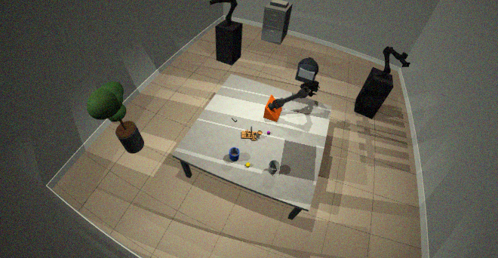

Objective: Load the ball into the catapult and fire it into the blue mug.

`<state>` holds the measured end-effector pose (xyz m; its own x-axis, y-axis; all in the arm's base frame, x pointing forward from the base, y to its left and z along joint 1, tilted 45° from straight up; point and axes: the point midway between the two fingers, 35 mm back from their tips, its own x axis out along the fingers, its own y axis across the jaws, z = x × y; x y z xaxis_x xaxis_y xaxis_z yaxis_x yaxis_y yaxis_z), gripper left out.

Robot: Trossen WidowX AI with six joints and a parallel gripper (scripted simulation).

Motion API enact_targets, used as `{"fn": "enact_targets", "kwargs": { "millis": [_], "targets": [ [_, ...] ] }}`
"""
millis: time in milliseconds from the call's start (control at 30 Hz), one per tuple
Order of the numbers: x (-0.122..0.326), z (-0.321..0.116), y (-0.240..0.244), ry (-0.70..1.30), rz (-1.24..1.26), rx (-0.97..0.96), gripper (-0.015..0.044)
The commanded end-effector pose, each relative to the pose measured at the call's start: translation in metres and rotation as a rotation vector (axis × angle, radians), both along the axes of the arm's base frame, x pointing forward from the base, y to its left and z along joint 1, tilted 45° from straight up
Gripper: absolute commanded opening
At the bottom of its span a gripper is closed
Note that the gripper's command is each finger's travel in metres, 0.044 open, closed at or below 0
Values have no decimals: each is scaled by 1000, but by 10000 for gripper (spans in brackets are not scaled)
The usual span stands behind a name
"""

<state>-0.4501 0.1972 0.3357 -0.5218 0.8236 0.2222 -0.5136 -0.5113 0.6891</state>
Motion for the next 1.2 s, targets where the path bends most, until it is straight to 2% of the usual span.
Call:
{"fn": "enact_targets", "kwargs": {
  "millis": [0, 33, 467, 1167],
  "targets": [
    [0, 0, 1, 0, -1, 0, 426],
    [1, 0, 2, -1, -3, 0, 440],
    [46, 9, 74, -53, -129, 1, 440],
    [160, 23, 176, -155, -362, -13, 440]
  ]
}}
